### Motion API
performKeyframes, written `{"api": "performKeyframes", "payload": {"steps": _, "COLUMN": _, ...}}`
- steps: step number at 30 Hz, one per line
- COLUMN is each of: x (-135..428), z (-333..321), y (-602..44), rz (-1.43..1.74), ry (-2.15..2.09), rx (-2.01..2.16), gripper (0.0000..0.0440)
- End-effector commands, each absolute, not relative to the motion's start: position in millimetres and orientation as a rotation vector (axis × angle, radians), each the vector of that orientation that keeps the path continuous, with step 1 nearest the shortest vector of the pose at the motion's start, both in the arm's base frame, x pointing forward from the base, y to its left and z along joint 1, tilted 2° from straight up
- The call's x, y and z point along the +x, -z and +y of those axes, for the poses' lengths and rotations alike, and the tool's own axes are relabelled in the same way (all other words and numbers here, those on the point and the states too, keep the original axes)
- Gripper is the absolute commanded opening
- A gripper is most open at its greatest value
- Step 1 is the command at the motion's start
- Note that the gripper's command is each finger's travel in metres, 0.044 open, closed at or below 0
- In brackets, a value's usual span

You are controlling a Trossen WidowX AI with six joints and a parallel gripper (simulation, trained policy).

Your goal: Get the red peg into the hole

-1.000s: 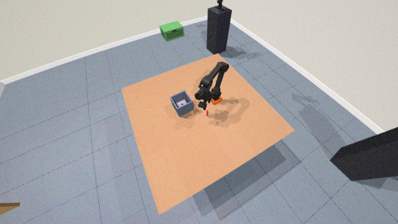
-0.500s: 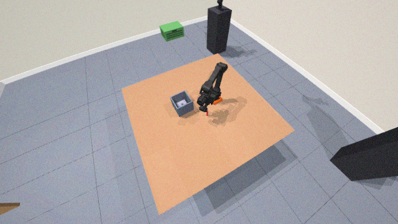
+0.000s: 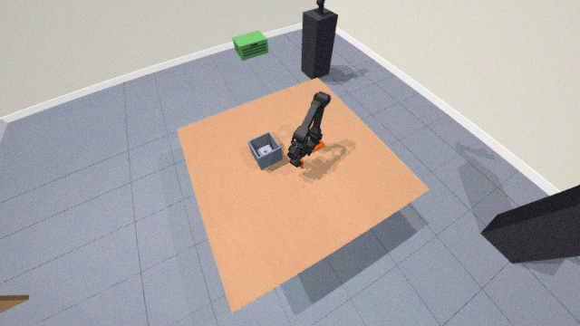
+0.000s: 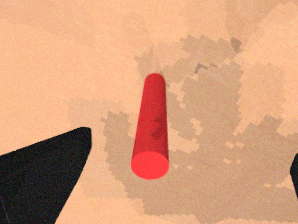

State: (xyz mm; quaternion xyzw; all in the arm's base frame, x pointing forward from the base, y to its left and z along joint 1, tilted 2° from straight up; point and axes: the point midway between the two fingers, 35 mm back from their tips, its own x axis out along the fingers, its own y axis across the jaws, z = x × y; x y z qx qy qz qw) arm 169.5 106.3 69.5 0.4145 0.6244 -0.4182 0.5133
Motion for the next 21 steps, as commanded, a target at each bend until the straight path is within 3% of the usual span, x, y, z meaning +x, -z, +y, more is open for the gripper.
{"api": "performKeyframes", "payload": {"steps": 1, "x": 169, "z": 103, "y": -57, "rz": 1.481, "ry": 1.033, "rx": 1.007, "gripper": 0.0439}}
{"api": "performKeyframes", "payload": {"steps": 4, "x": 170, "z": 102, "y": -49, "rz": 1.468, "ry": 1.043, "rx": 1.014, "gripper": 0.0428}}
{"api": "performKeyframes", "payload": {"steps": 7, "x": 171, "z": 103, "y": -43, "rz": 1.459, "ry": 1.040, "rx": 1.020, "gripper": 0.0384}}
{"api": "performKeyframes", "payload": {"steps": 21, "x": 184, "z": 110, "y": -31, "rz": 1.467, "ry": 0.987, "rx": 1.004, "gripper": 0.0036}}
